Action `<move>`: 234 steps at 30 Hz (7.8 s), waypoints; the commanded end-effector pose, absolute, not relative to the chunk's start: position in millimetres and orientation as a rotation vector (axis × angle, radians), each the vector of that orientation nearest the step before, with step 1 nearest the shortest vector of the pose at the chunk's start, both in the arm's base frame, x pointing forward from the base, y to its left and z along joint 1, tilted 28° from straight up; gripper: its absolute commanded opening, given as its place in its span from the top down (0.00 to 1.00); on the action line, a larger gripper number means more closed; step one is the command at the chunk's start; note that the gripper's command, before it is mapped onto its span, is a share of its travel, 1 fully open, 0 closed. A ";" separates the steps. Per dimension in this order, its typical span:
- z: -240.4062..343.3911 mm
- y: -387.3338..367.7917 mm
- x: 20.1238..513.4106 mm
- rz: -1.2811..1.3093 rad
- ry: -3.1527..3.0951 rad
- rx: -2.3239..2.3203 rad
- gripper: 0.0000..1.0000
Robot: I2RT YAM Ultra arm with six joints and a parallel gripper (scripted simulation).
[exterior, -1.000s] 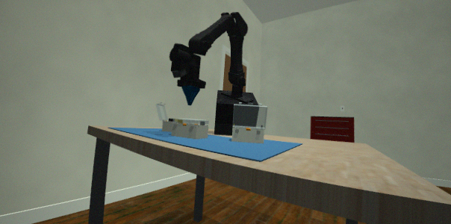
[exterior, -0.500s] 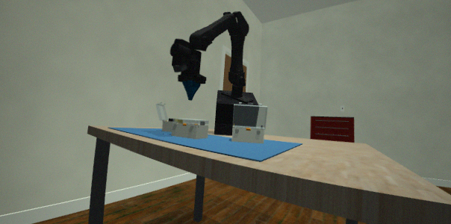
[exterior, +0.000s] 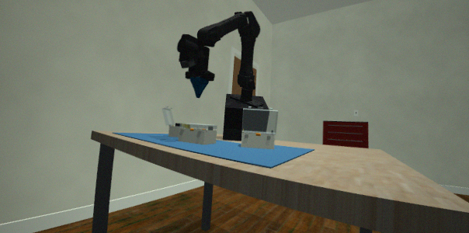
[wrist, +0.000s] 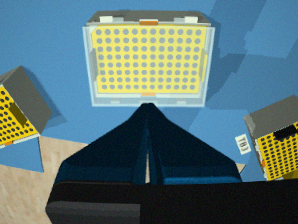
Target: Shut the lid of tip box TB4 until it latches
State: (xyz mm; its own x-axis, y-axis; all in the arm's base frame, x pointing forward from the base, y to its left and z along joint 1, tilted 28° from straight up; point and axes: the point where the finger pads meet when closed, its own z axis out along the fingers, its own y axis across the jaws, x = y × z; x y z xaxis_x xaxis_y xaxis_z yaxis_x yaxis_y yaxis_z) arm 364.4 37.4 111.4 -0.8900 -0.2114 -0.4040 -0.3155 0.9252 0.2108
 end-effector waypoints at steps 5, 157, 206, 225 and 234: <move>139.2 29.8 365.9 0.369 2.655 -0.379 1.00; 44.8 43.3 347.6 0.366 2.647 -0.377 1.00; 17.0 51.4 355.7 0.368 2.651 -0.367 1.00; 17.1 51.4 355.7 0.367 2.651 -0.369 1.00; 17.1 51.4 355.7 0.367 2.651 -0.369 1.00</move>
State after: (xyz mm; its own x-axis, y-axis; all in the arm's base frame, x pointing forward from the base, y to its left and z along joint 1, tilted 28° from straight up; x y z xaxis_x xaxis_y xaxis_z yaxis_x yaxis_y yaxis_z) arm 345.3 55.4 3.8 -0.8879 -0.2126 -0.4079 -0.3178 0.9246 0.2099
